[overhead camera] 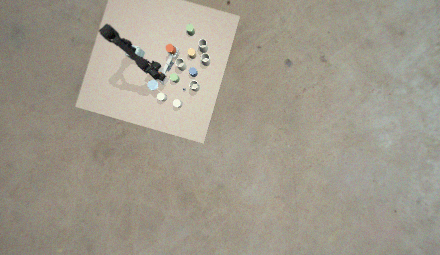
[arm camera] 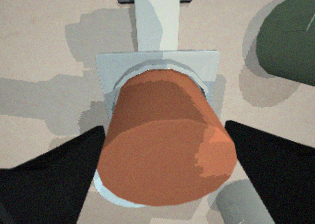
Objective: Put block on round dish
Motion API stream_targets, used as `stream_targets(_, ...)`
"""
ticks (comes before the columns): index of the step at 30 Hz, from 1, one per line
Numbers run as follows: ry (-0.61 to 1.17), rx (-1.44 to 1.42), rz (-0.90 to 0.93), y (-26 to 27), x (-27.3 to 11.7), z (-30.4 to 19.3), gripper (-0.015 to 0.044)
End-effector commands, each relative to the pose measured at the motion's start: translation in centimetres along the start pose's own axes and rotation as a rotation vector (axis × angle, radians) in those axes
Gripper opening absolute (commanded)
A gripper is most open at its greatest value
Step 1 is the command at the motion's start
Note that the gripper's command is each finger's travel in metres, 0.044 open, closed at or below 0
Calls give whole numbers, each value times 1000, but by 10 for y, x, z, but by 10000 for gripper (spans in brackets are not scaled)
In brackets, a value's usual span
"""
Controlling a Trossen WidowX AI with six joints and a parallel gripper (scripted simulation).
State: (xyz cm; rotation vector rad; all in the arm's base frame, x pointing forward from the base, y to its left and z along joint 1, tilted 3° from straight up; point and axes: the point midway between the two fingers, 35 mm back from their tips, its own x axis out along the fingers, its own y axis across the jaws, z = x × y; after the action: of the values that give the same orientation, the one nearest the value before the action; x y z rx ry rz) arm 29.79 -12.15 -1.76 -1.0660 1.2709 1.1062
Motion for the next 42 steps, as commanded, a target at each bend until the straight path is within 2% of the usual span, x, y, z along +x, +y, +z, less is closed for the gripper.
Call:
stream_targets(1, -6, -2, 11, 3, 6, 1, 414)
stream_targets(2, -6, -2, 11, 3, 6, 1, 387)
stream_targets(14, -6, -2, 11, 3, 6, 1, 308)
stream_targets(26, -6, -2, 11, 0, -4, 1, 0)
stream_targets(42, -6, -2, 11, -3, -23, 0, 0)
